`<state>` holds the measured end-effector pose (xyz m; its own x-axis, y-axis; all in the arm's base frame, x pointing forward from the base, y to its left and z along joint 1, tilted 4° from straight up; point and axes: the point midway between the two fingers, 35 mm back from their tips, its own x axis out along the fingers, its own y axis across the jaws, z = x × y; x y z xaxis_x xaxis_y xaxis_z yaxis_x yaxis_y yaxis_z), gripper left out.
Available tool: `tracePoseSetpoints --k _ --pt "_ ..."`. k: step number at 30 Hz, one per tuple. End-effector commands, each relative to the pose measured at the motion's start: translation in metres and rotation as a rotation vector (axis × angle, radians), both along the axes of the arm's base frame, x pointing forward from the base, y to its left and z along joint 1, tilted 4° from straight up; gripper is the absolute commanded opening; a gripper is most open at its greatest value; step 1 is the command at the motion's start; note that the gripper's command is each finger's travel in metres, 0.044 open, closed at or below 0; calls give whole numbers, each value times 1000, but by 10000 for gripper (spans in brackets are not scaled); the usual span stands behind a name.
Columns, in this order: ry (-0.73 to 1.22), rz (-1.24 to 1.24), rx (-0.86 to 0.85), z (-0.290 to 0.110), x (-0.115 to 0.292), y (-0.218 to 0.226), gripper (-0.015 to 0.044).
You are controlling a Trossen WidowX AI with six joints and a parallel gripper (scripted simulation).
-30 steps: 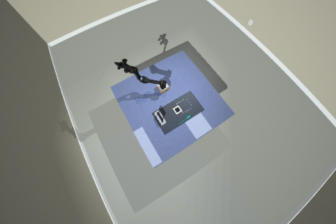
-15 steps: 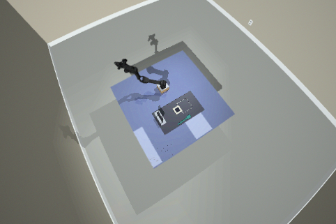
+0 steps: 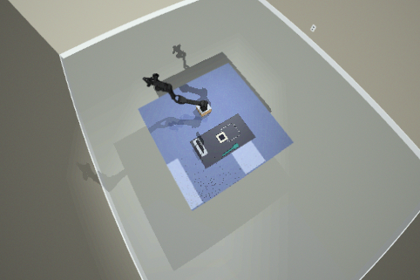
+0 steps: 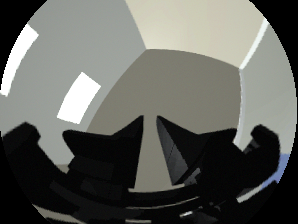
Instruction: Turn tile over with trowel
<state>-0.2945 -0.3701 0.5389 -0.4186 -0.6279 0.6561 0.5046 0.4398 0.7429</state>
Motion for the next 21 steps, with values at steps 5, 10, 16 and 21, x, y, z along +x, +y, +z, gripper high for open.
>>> tracePoseSetpoints --k 5,10,16,21 --pt "0 0 0 0 0 0 0" --pt "0 0 0 0 0 0 0" --pt "0 0 0 0 0 0 0" --pt "0 0 0 0 0 0 126"
